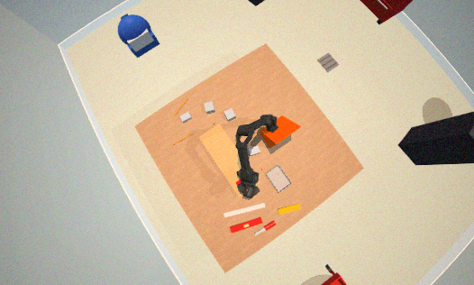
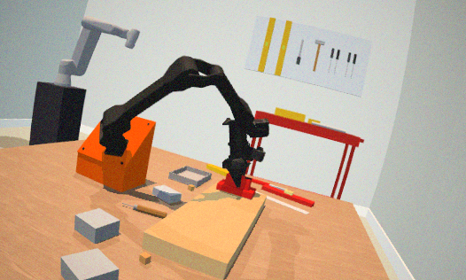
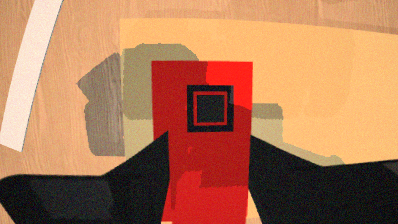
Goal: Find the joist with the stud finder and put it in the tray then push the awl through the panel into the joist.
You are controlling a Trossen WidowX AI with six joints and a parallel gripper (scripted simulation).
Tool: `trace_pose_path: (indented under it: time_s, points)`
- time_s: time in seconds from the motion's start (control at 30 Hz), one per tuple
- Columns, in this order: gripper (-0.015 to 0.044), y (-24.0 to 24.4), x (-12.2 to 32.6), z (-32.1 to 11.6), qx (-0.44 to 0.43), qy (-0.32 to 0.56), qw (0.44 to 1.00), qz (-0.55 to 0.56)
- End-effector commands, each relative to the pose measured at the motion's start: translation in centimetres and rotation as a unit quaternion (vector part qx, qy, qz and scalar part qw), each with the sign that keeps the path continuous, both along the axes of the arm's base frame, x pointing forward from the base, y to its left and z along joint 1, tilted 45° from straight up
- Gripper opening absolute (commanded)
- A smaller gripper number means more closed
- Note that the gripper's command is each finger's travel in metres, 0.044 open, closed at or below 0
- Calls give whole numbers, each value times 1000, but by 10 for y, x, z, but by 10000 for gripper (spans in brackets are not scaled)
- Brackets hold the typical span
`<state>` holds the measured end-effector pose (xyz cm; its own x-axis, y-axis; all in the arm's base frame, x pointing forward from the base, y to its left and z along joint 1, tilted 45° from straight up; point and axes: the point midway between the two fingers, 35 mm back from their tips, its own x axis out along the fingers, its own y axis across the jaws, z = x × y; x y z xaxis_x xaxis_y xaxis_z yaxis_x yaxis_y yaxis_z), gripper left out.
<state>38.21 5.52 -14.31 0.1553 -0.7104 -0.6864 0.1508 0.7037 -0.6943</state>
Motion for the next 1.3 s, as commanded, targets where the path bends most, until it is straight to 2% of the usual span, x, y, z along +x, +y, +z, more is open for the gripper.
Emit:
trace_pose_path:
  time_s: [0.0, 1.27]
  points:
    - [0, -7, -2, 6, -1, 2, 1000, 0]
    - [0, -78, -17, 75, -3, 4, 1000, -1]
